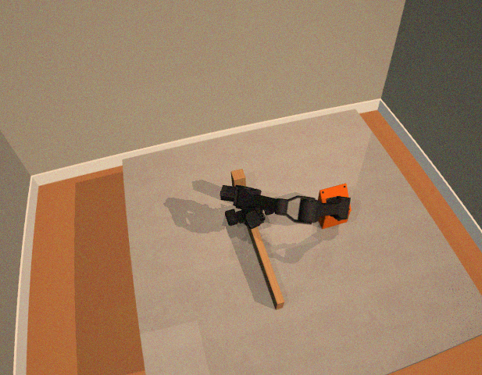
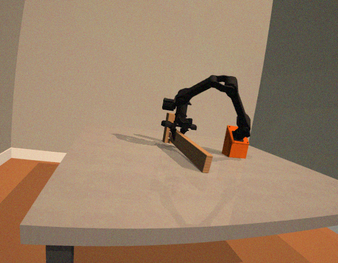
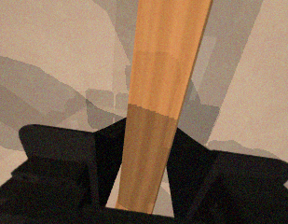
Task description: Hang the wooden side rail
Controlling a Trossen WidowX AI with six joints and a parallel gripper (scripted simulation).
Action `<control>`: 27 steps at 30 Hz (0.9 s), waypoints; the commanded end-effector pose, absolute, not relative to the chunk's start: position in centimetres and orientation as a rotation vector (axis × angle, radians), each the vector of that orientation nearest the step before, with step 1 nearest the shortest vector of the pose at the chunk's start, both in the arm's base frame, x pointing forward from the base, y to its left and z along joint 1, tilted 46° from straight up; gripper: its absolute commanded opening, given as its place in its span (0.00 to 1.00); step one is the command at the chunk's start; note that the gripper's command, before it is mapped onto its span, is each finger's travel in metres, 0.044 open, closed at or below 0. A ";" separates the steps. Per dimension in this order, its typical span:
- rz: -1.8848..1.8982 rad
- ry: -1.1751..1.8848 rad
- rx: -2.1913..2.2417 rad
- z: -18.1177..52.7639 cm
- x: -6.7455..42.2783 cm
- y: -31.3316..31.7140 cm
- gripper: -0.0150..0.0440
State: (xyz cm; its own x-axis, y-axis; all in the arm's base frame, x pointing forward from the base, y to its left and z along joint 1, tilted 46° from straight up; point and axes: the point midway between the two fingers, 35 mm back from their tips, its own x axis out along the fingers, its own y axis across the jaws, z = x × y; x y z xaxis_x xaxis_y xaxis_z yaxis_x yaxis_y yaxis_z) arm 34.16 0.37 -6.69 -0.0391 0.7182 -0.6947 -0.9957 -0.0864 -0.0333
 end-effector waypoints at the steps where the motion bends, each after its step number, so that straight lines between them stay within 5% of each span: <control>1: 1.548 0.554 -0.671 -6.8 34.3 -0.1 0.25; 27: 1.548 0.554 -0.671 -6.9 34.2 -0.3 0.25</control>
State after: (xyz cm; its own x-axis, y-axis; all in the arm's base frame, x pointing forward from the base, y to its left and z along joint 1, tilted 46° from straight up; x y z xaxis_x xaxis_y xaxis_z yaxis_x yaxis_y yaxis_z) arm 34.07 0.18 -6.93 -0.0378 0.7177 -0.6953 -0.9957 -0.0861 -0.0347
